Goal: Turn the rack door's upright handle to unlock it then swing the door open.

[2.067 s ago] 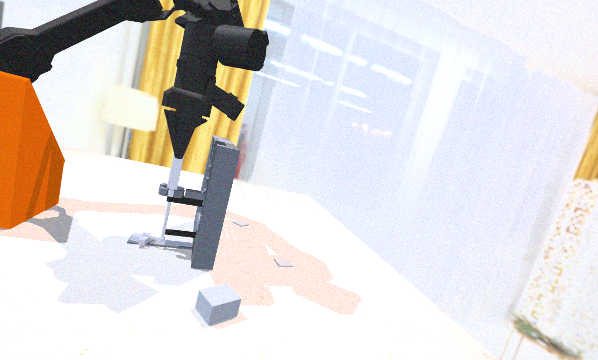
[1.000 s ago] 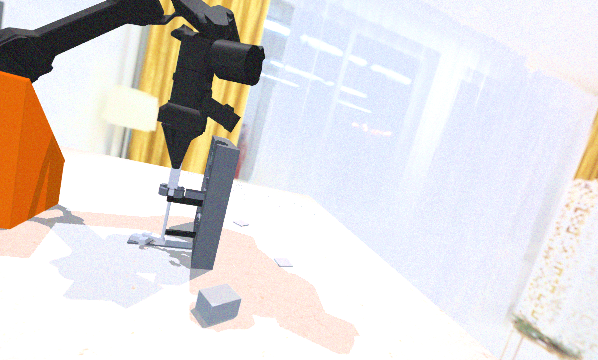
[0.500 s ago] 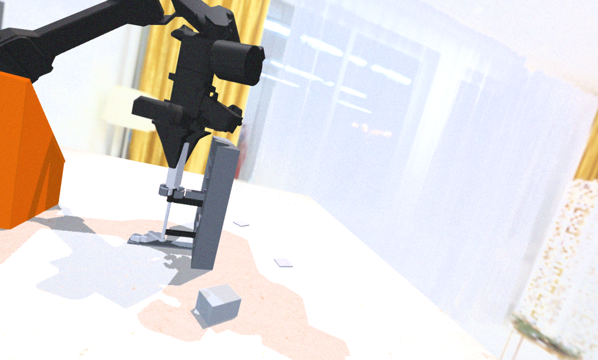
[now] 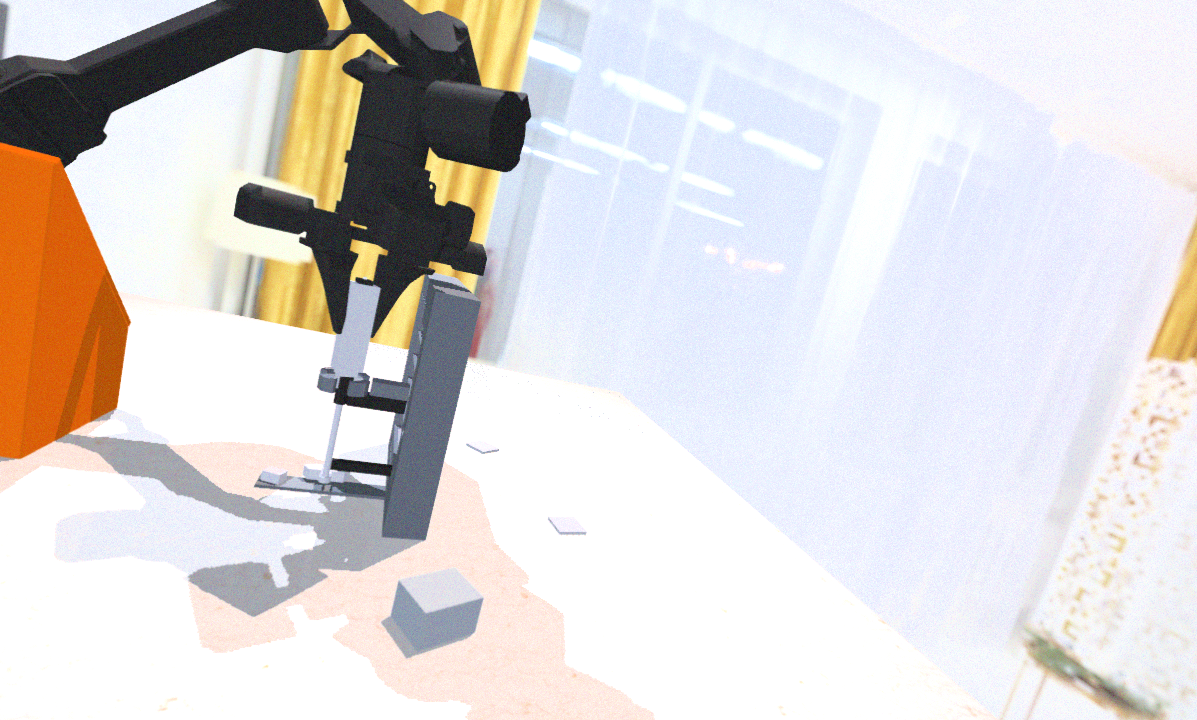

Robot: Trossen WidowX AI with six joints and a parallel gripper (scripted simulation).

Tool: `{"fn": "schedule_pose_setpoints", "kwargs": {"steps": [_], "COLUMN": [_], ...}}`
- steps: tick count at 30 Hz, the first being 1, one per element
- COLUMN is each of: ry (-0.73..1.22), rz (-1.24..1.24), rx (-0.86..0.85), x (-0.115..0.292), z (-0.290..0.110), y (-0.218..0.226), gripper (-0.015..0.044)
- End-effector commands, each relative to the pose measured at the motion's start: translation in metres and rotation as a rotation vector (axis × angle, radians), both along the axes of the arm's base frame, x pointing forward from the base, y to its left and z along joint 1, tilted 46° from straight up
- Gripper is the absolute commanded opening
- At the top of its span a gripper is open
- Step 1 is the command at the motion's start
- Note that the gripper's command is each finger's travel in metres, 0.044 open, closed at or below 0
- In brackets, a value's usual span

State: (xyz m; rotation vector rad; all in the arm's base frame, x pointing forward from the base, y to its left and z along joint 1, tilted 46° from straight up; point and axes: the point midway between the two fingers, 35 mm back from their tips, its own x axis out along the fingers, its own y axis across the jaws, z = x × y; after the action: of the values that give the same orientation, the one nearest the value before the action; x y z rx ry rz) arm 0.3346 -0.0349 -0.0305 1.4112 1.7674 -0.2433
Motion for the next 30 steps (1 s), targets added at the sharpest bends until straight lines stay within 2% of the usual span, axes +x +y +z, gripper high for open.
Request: {"fn": "schedule_pose_setpoints", "kwargs": {"steps": [1, 12, 20, 30], "ry": [0.126, 0.506, 0.529, 0.529], "rz": [-0.125, -0.499, -0.522, -0.522], "rx": [-0.003, -0.01, -0.011, -0.011], "x": [0.0004, 0.0004, 0.0004, 0.0004], "z": [-0.0006, -0.0006, -0.0006, -0.0006], "y": [0.0005, 0.0005, 0.0005, 0.0005], "gripper": [0.0013, 0.0013, 0.0013, 0.0276]}}
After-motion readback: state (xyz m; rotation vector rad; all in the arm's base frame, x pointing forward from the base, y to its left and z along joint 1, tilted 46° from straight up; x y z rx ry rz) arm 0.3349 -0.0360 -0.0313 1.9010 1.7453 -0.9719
